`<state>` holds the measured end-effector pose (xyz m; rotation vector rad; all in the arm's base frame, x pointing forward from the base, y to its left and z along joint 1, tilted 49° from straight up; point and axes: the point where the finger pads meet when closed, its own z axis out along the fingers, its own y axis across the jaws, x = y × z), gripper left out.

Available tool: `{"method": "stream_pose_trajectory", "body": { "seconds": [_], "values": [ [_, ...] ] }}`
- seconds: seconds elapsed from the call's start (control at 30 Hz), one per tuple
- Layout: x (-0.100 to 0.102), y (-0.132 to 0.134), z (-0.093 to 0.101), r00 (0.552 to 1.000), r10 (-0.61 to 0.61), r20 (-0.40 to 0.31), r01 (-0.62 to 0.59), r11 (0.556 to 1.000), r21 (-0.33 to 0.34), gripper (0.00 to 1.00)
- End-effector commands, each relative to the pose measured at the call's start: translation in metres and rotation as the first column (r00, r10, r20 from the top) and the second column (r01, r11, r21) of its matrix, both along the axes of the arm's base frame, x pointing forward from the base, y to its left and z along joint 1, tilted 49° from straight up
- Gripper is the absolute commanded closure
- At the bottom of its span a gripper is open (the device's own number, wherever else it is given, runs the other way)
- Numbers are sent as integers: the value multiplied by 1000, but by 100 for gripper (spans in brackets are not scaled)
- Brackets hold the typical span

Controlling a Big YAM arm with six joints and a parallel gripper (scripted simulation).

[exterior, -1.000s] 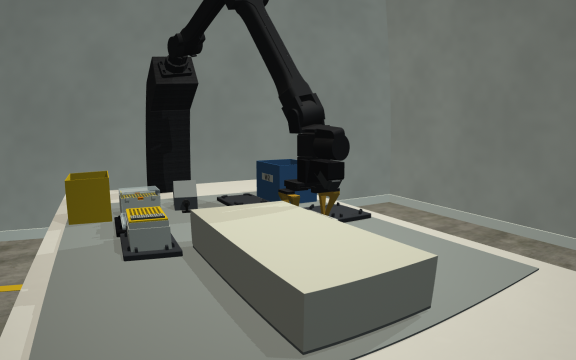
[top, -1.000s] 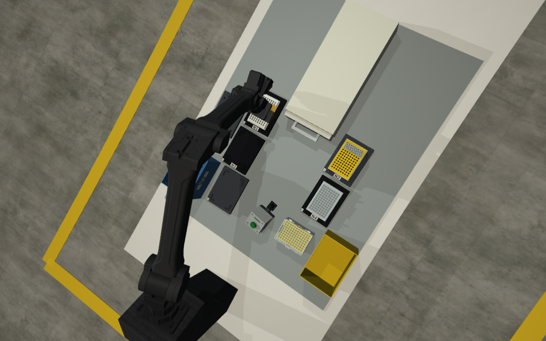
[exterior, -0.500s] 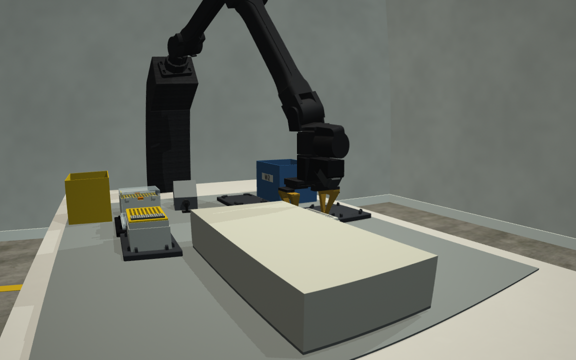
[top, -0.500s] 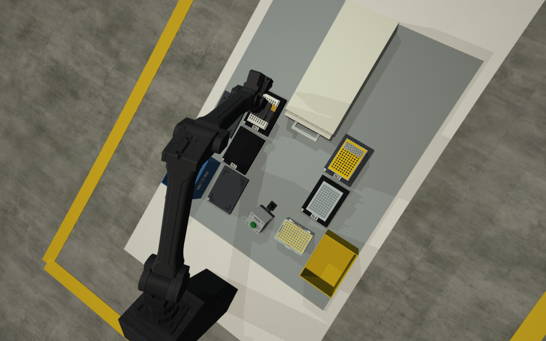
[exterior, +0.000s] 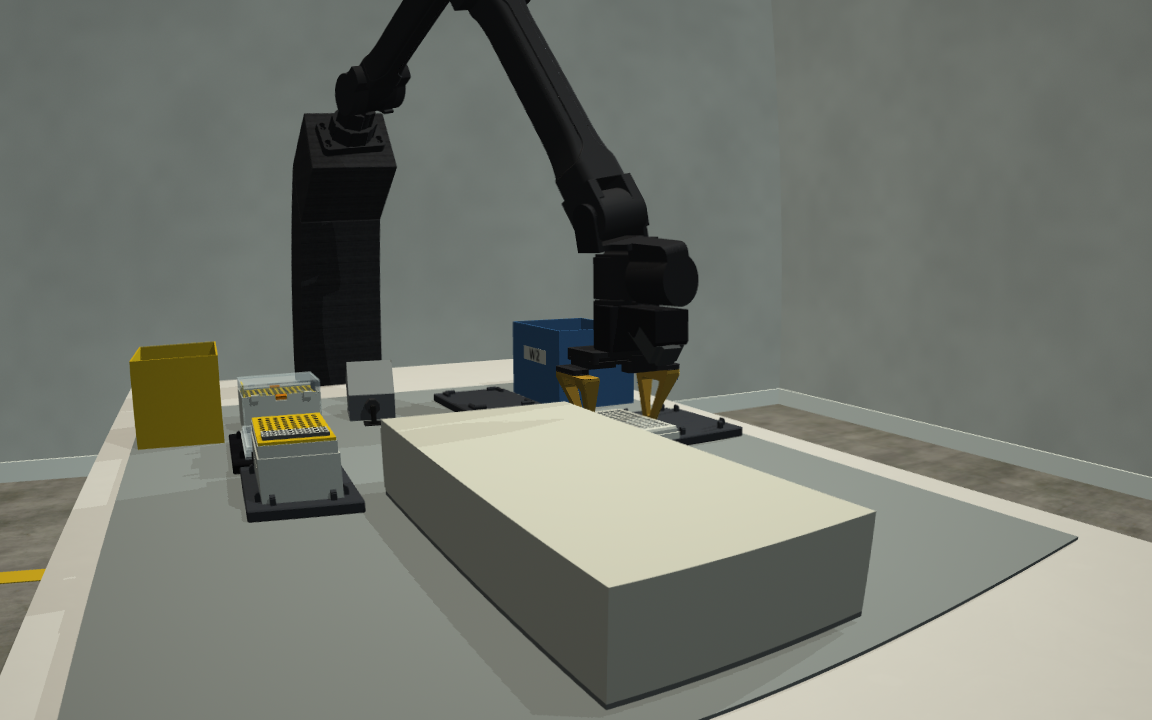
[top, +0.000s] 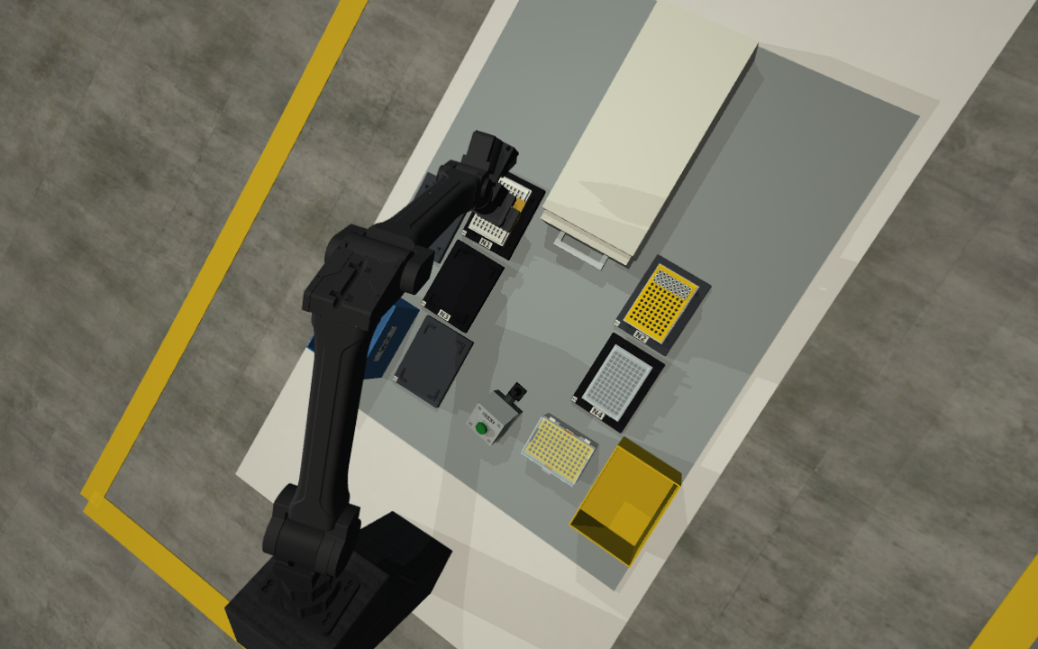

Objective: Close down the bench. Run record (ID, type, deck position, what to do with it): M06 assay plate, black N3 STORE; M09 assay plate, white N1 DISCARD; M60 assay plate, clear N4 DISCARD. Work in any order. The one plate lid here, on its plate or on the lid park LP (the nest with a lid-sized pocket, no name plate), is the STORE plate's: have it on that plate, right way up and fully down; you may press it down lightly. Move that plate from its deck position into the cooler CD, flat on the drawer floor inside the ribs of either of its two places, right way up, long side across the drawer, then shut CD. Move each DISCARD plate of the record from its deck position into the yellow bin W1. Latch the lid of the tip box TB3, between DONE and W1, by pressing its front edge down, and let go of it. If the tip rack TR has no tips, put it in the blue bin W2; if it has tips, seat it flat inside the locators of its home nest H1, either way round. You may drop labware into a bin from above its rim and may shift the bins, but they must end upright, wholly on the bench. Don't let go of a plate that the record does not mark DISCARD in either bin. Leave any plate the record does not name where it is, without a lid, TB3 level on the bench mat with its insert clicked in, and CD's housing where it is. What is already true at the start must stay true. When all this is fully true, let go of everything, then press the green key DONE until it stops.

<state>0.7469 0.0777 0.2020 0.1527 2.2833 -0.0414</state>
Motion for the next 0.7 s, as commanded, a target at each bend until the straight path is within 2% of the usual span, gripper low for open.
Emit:
{"method": "stream_pose_trajectory", "body": {
  "seconds": [0.0, 0.07, 0.17, 0.37, 0.4, 0.47, 0.63, 0.67],
  "values": [
    [-8, 12, 26, 1000, 11, 23, -11, 1000, 4, 100],
    [-9, 9, 21, 1000, 6, 15, -6, 1000, 4, 100],
    [-13, 10, 30, 1000, 4, 23, -5, 1000, 8, 100],
    [-17, 14, 30, 1000, 8, 19, -8, 1000, 8, 100],
    [-12, 9, 14, 1000, 1, -2, -1, 1000, 5, 100],
    [-20, 8, 38, 1000, -1, 26, 0, 1000, 10, 100],
    [-24, 14, 48, 999, 7, 37, -7, 1000, 11, 100],
    [-27, 14, 44, 1000, 7, 29, -7, 1000, 10, 100]
  ]
}}
